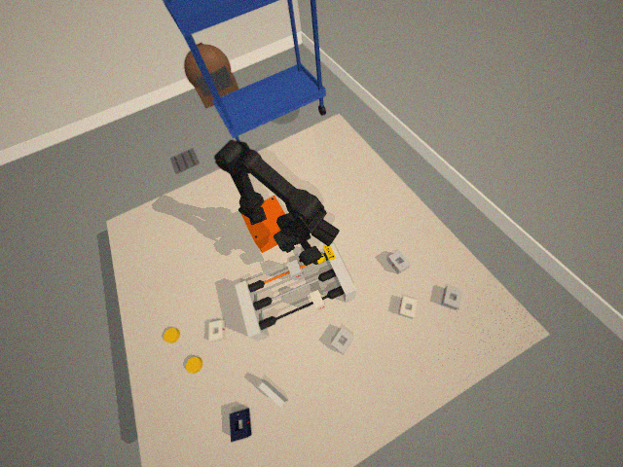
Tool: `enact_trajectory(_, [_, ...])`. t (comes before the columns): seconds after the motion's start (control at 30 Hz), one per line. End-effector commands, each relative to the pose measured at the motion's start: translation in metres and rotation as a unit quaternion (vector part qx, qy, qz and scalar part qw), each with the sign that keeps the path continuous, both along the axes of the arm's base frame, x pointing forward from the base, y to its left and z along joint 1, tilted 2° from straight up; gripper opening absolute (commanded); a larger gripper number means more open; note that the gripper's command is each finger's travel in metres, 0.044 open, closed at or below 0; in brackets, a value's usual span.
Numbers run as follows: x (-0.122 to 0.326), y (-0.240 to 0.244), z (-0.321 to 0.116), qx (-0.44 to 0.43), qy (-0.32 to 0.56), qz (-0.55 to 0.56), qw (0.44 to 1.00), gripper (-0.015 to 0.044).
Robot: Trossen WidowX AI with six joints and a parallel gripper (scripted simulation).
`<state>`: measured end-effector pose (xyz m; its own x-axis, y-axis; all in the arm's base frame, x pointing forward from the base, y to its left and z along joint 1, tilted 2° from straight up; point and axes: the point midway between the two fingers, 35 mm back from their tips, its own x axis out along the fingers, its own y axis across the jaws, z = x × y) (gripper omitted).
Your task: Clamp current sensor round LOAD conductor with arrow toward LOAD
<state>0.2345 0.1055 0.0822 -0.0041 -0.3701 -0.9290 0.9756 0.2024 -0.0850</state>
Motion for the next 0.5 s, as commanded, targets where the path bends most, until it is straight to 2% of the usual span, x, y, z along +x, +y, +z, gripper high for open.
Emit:
enact_trajectory(0.0, [-0.019,0.021,-0.001,-0.1,-0.026,0.074,0.992,0.044])
enact_trajectory(0.27, [-0.053,0.07,0.012,-0.242,-0.15,0.243,0.927,0.044])
enact_trajectory(0.47, [-0.056,0.075,0.013,-0.251,-0.163,0.258,0.919,0.044])
